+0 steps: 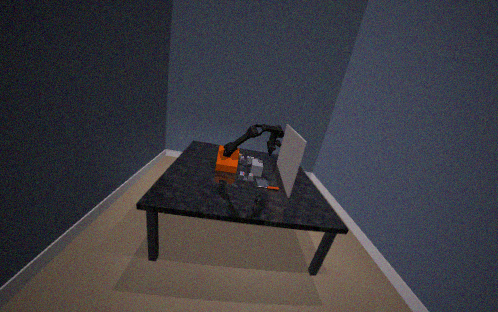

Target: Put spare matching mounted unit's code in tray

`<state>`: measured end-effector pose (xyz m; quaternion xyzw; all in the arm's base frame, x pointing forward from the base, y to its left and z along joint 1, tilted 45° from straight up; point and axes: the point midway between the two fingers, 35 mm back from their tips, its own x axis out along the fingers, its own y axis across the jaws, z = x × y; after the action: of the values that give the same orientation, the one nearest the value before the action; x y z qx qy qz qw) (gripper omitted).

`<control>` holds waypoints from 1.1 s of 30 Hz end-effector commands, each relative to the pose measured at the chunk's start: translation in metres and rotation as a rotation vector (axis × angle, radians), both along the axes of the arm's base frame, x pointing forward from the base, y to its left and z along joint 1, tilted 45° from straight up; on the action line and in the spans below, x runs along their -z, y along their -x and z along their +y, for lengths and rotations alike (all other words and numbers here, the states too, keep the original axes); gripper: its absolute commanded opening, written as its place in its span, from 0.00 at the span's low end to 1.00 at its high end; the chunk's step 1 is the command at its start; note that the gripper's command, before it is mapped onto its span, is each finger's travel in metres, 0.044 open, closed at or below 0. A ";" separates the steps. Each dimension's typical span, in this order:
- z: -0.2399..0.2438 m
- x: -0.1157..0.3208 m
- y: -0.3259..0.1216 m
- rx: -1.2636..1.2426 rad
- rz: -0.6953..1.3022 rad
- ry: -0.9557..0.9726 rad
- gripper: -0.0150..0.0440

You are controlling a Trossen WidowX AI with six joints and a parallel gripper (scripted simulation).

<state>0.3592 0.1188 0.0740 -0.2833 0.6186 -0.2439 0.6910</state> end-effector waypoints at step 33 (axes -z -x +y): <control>0.030 0.194 0.140 -1.218 1.167 0.192 0.76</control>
<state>0.2223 0.1646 -0.1086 -0.7041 0.5881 0.3046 0.2562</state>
